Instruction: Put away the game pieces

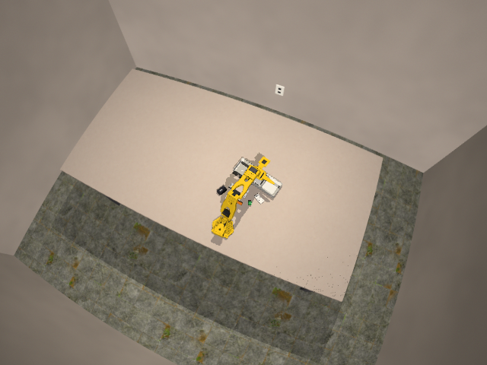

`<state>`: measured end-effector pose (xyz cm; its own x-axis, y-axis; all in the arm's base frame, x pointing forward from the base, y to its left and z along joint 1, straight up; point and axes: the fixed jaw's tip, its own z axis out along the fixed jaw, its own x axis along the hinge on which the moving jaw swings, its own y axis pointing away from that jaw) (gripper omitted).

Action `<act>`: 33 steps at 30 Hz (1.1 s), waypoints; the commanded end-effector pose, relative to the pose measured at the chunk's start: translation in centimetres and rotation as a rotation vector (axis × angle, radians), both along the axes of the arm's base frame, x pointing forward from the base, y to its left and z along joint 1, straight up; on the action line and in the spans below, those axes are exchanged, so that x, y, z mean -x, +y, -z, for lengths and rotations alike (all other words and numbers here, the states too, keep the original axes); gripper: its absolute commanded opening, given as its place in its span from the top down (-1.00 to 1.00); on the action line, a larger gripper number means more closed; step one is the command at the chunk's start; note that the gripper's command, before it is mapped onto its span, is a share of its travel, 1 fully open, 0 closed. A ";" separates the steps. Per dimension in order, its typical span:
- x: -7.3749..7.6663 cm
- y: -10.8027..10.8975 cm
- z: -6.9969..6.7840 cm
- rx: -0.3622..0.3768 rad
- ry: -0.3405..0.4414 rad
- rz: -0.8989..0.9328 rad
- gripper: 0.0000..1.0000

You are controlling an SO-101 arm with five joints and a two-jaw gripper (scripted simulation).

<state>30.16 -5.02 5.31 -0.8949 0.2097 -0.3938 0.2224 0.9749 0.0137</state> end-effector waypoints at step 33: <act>-1.3 2.1 -2.1 -0.021 -0.132 0.005 -1.00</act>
